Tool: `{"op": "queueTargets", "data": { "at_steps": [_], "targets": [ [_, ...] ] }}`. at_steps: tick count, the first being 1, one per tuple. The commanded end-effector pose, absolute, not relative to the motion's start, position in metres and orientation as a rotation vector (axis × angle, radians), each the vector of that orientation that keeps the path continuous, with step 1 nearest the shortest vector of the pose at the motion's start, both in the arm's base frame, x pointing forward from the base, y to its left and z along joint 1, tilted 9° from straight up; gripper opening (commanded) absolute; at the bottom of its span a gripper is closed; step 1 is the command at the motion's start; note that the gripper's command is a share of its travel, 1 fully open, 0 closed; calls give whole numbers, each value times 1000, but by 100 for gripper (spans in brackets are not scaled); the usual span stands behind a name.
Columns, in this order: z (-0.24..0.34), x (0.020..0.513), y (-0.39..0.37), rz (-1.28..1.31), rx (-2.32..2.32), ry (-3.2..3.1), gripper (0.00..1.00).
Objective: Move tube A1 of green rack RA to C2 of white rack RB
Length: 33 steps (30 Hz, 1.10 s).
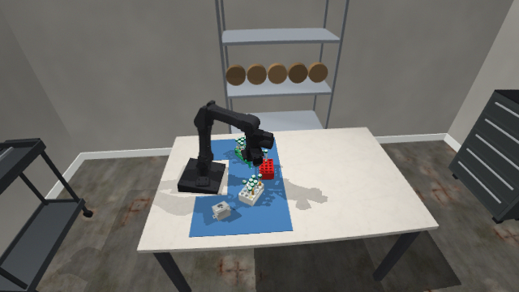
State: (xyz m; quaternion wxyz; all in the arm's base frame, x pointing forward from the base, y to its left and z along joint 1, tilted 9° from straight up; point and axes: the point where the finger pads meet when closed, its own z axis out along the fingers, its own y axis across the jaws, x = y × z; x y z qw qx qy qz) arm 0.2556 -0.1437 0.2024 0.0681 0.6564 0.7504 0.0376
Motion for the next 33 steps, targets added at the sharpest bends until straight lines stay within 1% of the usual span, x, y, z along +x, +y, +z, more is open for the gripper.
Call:
{"op": "queueTargets", "data": {
  "at_steps": [1, 33],
  "targets": [
    [207, 256, -144, 115, 1966, 2246, 30],
    [159, 268, -144, 115, 1965, 2246, 30]
  ]
}}
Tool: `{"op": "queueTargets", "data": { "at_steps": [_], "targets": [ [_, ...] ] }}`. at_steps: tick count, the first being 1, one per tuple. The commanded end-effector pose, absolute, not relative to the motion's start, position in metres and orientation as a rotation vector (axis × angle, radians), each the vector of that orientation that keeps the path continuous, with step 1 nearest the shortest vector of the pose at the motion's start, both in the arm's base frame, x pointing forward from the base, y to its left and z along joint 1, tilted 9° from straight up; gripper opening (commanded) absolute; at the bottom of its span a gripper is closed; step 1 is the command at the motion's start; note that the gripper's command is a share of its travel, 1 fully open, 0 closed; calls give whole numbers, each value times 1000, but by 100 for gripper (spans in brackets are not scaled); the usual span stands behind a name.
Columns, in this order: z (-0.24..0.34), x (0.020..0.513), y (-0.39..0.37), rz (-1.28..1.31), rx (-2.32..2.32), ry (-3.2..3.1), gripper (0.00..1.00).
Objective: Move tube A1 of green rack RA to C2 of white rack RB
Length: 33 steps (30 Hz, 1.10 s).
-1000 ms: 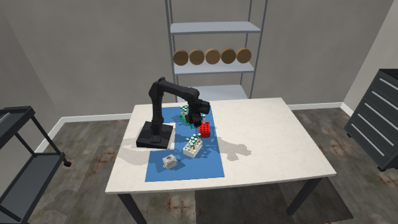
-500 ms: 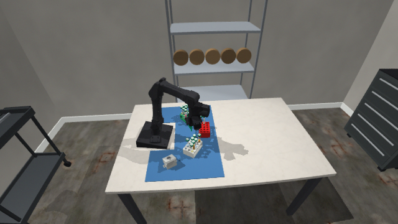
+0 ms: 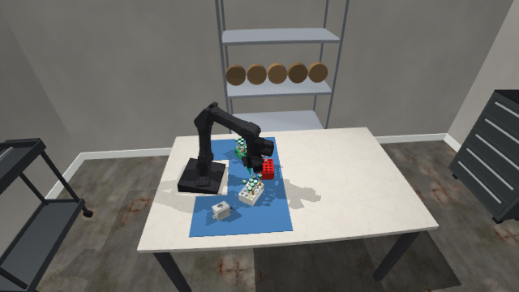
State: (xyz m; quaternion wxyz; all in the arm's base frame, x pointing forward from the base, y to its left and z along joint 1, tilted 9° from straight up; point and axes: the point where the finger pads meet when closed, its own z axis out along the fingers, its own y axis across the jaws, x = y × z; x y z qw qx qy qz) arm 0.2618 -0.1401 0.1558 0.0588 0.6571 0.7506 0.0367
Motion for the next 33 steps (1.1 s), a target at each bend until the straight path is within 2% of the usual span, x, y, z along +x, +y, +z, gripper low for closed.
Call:
{"op": "queueTargets", "data": {
  "at_steps": [1, 33],
  "targets": [
    [157, 268, -145, 115, 1965, 2246, 30],
    [147, 268, -143, 115, 1966, 2246, 30]
  ]
}}
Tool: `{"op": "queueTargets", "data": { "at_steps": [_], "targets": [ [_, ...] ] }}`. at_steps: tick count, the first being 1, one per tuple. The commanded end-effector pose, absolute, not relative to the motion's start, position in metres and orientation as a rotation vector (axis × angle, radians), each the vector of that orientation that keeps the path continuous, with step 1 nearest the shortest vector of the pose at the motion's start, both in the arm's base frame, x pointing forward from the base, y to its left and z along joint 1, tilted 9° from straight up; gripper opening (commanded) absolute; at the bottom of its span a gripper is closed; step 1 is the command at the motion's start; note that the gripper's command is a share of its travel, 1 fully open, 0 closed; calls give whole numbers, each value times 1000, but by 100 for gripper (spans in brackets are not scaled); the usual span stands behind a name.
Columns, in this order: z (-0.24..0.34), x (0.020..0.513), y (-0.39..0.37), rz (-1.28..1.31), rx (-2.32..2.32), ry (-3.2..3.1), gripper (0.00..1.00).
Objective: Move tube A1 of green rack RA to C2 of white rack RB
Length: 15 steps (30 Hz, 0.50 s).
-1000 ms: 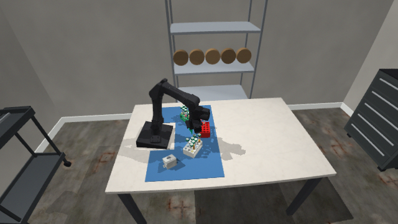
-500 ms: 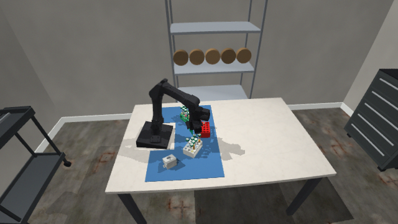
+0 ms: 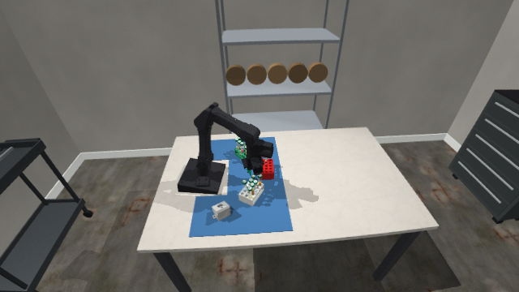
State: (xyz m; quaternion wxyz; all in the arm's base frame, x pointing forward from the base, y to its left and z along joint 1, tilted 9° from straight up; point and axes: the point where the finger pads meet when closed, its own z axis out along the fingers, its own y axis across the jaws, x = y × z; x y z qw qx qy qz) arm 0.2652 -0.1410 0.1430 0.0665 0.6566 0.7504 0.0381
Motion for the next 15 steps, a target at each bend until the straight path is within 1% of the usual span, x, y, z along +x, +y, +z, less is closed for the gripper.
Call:
{"op": "queueTargets", "data": {
  "at_steps": [1, 15],
  "targets": [
    [146, 268, -143, 115, 1966, 2246, 30],
    [141, 268, -143, 115, 1966, 2246, 30]
  ]
}}
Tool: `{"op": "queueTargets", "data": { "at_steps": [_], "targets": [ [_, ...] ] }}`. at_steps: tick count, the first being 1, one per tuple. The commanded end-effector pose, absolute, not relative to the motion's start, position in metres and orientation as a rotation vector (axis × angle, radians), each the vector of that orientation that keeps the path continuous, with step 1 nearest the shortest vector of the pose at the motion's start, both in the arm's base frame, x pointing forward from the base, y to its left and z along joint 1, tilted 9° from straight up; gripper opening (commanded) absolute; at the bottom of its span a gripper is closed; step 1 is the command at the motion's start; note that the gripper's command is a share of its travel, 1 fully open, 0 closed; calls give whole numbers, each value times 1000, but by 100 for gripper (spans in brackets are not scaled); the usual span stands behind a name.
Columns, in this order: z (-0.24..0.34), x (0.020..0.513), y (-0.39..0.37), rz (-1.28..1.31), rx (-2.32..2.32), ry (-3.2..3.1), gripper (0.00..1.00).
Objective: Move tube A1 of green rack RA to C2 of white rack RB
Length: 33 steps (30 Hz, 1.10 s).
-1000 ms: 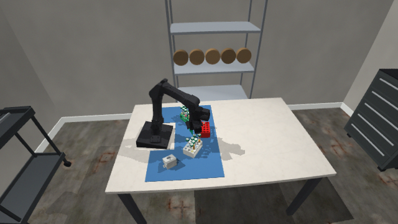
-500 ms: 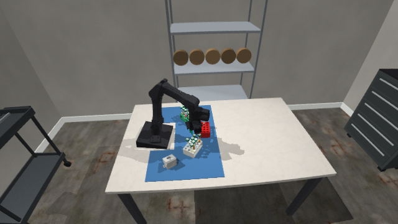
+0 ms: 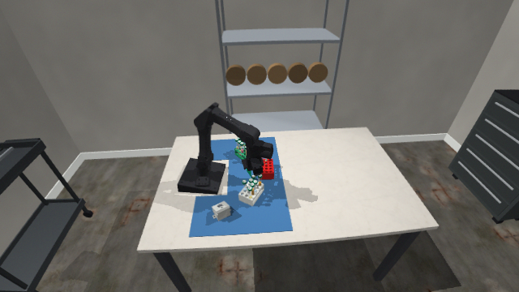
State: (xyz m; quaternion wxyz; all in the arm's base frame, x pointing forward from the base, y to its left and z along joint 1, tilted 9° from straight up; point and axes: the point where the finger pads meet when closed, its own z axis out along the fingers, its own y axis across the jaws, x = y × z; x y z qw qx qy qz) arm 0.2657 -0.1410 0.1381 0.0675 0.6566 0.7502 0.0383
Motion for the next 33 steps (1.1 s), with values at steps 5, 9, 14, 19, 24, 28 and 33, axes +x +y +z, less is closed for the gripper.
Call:
{"op": "queueTargets", "data": {
  "at_steps": [5, 9, 14, 19, 24, 28, 33],
  "targets": [
    [139, 269, -143, 115, 1966, 2246, 30],
    [138, 269, -143, 115, 1966, 2246, 30],
    [136, 269, -143, 115, 1966, 2246, 30],
    [135, 269, -143, 115, 1966, 2246, 30],
    [135, 269, -143, 115, 1966, 2246, 0],
    [135, 269, -143, 115, 1966, 2246, 0],
    [135, 269, -143, 115, 1966, 2246, 0]
  ]
}}
